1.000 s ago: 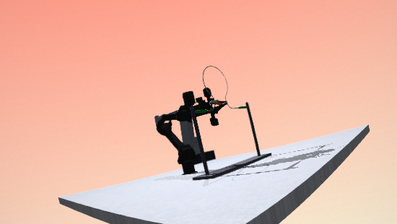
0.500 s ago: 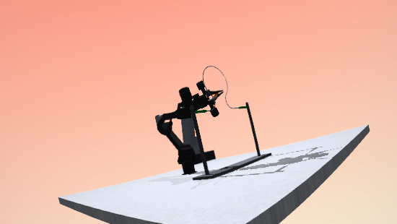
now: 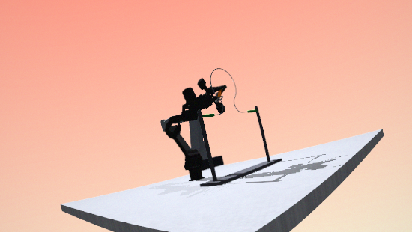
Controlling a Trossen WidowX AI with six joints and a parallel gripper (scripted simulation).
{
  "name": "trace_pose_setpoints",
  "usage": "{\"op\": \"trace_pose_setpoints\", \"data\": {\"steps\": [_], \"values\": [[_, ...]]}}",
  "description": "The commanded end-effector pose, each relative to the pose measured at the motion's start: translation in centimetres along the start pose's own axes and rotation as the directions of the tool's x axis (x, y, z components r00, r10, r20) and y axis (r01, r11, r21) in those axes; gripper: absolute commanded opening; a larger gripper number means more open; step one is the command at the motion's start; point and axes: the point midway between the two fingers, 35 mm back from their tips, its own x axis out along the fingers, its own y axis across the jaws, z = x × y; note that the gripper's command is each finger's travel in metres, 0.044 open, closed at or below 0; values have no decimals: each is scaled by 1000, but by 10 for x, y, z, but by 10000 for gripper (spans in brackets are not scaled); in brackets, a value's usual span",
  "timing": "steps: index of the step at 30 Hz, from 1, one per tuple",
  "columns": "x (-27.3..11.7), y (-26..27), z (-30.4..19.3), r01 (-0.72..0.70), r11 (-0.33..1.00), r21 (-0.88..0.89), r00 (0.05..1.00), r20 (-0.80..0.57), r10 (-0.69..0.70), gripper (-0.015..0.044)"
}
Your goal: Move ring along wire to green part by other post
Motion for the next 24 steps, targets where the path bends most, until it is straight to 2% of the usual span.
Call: {"op": "trace_pose_setpoints", "data": {"steps": [1, 13, 24], "values": [[0, 10, 1, -23, 999, 45, 1000, 0, 23, -150], [0, 20, 2, -16, 999, 37, 1000, -2, 16, -150], [-1, 21, 2, 41, 997, -58, 999, -2, -42, -150]]}}
